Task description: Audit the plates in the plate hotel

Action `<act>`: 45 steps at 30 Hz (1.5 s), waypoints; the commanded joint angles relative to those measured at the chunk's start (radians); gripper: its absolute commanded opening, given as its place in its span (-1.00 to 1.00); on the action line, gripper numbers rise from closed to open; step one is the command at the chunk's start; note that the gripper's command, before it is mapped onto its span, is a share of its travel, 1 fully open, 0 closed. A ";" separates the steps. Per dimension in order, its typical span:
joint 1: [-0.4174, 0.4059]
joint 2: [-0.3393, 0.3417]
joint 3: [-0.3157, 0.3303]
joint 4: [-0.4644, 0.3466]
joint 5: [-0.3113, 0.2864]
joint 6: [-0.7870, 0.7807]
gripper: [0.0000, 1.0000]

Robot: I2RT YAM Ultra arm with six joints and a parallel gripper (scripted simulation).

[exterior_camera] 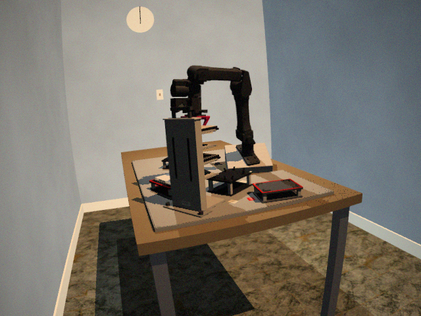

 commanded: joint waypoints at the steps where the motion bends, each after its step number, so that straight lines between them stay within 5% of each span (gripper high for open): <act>1: 0.016 -0.036 -0.017 -0.007 0.012 -0.006 0.71; 11: 0.119 -0.087 -0.044 -0.007 0.032 -0.126 0.71; 45: 0.498 -0.163 -0.042 -0.007 0.131 0.237 0.71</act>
